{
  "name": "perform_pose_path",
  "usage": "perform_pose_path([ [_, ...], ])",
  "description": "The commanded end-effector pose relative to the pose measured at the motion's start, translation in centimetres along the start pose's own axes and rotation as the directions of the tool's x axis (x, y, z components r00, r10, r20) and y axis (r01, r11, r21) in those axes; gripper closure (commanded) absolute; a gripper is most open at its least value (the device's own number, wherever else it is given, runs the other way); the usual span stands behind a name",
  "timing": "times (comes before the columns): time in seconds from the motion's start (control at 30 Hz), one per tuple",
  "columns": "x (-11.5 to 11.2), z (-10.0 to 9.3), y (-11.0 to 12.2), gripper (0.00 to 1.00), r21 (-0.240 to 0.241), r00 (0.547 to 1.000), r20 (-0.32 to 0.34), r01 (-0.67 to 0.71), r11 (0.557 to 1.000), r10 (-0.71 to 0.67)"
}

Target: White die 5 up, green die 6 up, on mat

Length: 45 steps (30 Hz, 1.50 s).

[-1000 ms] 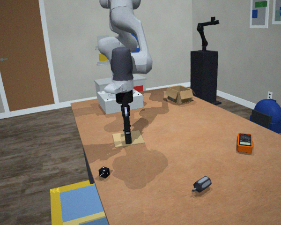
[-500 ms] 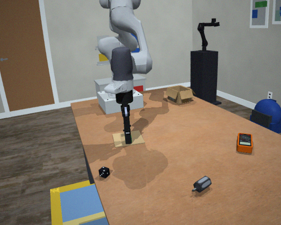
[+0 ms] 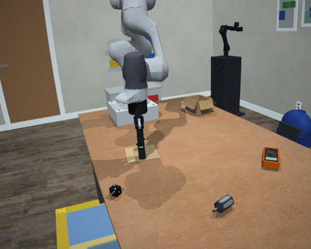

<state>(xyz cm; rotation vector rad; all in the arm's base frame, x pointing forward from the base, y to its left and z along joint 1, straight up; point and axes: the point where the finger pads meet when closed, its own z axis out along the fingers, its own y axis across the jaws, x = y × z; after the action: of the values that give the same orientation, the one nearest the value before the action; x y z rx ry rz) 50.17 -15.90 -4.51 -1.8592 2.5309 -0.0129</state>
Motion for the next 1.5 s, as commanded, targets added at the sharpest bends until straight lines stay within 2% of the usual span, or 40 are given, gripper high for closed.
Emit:
perform_pose_path([
  [0.0, 0.0, 0.1, 0.0, 0.71, 0.001, 1.0, 0.0, 0.003, 1.0, -0.003],
  [0.37, 0.0, 0.1, 0.0, 0.65, 0.001, 1.0, 0.0, 0.003, 1.0, -0.003],
  [0.87, 0.0, -0.2, 0.0, 0.65, 0.001, 1.0, 0.0, 0.003, 1.0, -0.003],
  [1.03, 0.0, -1.7, 0.0, 0.65, 0.001, 1.0, 0.0, 0.003, 1.0, -0.003],
  [1.3, 0.0, -5.9, 0.0, 0.65, 0.001, 1.0, 0.0, 0.003, 1.0, -0.003],
  [1.37, 0.0, -5.9, 0.0, 0.65, 0.001, 1.0, 0.0, 0.003, 1.0, -0.003],
  [1.47, 0.0, -7.4, 0.0, 0.65, 0.001, 1.0, 0.0, 0.003, 1.0, -0.003],
])
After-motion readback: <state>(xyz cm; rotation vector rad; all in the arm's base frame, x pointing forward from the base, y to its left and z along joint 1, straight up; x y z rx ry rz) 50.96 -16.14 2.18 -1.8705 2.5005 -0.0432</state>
